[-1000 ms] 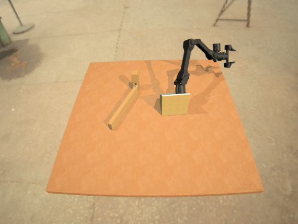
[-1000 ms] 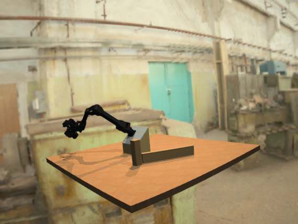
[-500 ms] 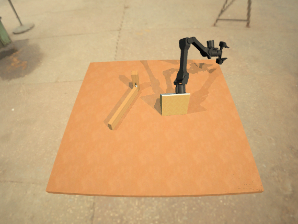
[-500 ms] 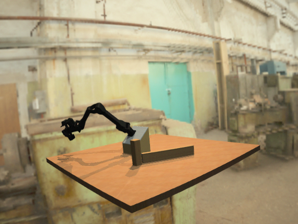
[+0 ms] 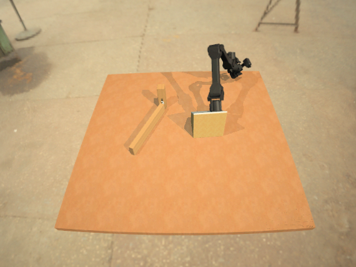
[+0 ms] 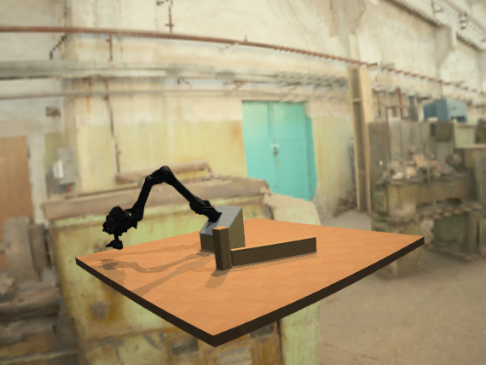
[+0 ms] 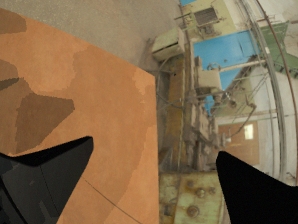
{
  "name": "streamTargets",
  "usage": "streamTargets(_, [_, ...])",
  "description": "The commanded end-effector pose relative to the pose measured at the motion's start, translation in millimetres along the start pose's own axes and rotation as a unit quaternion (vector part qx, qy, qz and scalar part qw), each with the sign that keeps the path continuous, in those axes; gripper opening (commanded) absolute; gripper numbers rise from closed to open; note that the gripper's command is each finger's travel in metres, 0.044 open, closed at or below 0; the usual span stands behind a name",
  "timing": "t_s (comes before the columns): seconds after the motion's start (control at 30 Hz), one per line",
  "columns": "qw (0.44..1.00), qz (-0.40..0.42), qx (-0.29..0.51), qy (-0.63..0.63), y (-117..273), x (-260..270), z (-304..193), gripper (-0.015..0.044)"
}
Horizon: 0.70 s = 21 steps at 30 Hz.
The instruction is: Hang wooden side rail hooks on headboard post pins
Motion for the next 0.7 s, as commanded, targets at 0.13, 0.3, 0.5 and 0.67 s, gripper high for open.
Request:
streamTargets(0.13, [0.979, 0.095, 0.006, -0.181, 54, 76, 18, 0.044])
streamTargets(0.3, [0.944, 0.156, 0.025, -0.29, 96, 117, 26, 0.044])
streamTargets(0.5, [0.881, 0.223, 0.067, -0.411, 154, 157, 31, 0.044])
streamTargets(0.67, [0.812, 0.271, 0.118, -0.503, 207, 183, 29, 0.044])
Point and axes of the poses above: the point midway between the two fingers, 35 mm back from their tips, its own y axis back along the fingers, its own x axis across the jaws, z = x × y, the point moved 7 cm from there along y, back along the fingers, and after that the axes turned 1 degree about -y, right-handed, at the moved point
